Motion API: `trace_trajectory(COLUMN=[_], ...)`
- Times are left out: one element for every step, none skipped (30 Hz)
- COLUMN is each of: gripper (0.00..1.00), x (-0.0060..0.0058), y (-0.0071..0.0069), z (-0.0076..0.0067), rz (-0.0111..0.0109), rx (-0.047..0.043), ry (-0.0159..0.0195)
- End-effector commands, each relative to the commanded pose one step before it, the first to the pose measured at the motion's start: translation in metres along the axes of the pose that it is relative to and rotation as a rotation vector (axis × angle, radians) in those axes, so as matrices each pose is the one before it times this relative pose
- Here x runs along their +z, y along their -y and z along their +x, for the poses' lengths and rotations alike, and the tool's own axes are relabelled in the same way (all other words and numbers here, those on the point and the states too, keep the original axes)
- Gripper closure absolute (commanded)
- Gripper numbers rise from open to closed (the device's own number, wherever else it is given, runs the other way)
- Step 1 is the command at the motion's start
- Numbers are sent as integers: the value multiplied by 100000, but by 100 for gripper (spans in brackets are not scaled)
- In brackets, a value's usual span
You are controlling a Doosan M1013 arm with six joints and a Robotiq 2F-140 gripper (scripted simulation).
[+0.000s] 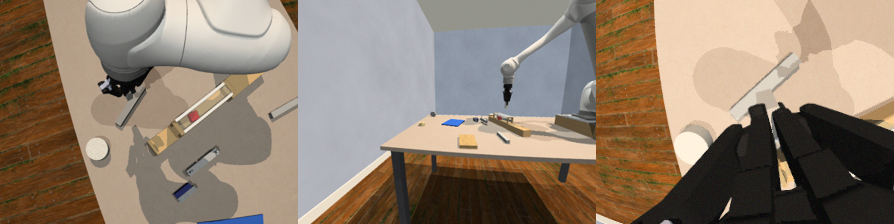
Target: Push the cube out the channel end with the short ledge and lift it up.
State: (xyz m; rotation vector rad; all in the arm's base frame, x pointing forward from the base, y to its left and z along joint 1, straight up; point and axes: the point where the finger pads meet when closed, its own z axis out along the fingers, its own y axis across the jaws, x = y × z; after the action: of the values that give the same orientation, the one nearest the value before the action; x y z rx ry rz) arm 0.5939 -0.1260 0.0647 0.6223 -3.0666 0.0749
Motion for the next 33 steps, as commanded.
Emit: trace_trajectory(gripper=[100,100,100,100,100,100,100,100,100,100,100,100,100,100,100,100,100,100,100,100,100,100,100,100,100,100,100,100,100,100,100,100,77], x=[-11,0,0,0,0,0,0,0,0,0,0,0,0,0,0,0,0,0,0,0,0,0,0,0,0,0,0,0,0,0,0,0,0], y=[-1,-1,-1,-1,-1,-1,0,0,0,0,0,0,0,0,0,0,0,0,0,0,0,0,0,0,0,0,0,0,0,0,0,0,0], z=[0,-2,-2,-2,-2,-2,-2,-2,-2,-2,-1,0,0,-1,-1,-1,-1,-1,-1,-1,-1,0,0,0,0,0,0,0,0,0,0,0,0], rz=[-1552,222,233,228,216,206,194,182,170,157,143,0,0,195,83,73,69,63,56,51,51,54,63,83,111,151,211,304,0,0,1608,0,0], rx=[-27834,-6231,-6258,-6271,-6270,-6271,-6271,-6270,-6268,-6265,-6261,0,0,-17741,-4145,-4386,-5599,-6265,-6216,-6158,-6141,-6126,-6108,-6066,-6047,-6036,-6005,-5946,0,0,-14994,-17,0], ry=[1533,-134,-165,-180,-185,-190,-194,-197,-197,-195,-190,0,0,-128,-190,-150,-101,-67,-43,-7,38,89,147,222,303,395,514,667,0,0,2792,0,0])
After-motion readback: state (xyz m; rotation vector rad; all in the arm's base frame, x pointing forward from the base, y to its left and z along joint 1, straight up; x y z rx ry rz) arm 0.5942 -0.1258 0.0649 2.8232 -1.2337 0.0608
